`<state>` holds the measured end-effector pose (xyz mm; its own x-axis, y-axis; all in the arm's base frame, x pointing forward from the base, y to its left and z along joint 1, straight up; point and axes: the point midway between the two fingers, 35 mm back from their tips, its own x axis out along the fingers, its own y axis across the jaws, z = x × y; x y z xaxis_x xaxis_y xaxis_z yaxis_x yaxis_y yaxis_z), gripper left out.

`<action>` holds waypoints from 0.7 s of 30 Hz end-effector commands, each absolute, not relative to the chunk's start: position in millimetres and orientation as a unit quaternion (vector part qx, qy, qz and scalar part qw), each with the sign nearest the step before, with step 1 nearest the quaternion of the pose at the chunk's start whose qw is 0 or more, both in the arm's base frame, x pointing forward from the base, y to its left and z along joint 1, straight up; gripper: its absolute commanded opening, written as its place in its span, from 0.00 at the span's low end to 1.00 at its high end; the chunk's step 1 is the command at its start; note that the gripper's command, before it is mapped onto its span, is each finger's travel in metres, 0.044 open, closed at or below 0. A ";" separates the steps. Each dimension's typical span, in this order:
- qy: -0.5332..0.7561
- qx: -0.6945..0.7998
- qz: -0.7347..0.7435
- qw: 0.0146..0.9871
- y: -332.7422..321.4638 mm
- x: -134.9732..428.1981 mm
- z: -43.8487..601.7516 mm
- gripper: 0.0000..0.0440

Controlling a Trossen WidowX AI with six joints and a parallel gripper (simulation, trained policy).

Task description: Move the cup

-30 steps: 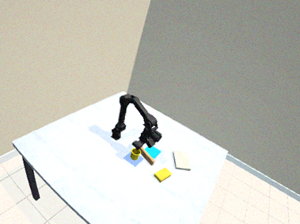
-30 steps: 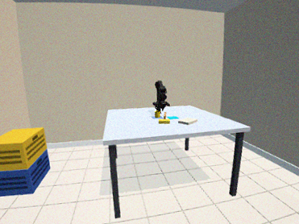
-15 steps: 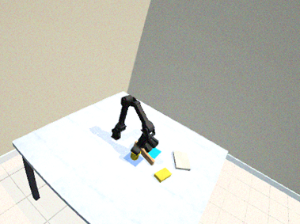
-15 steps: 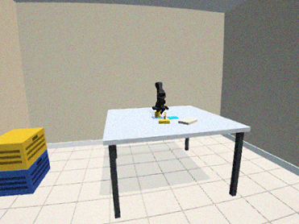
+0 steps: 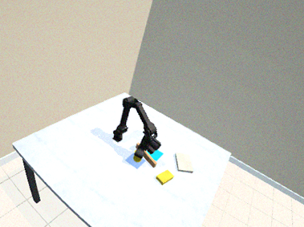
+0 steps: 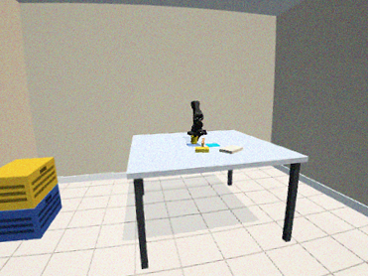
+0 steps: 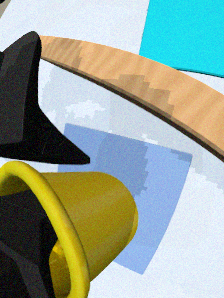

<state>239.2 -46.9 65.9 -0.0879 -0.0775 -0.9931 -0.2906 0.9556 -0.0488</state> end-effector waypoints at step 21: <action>0.686 -0.163 0.113 0.700 -19.7 273.7 116.1 0.02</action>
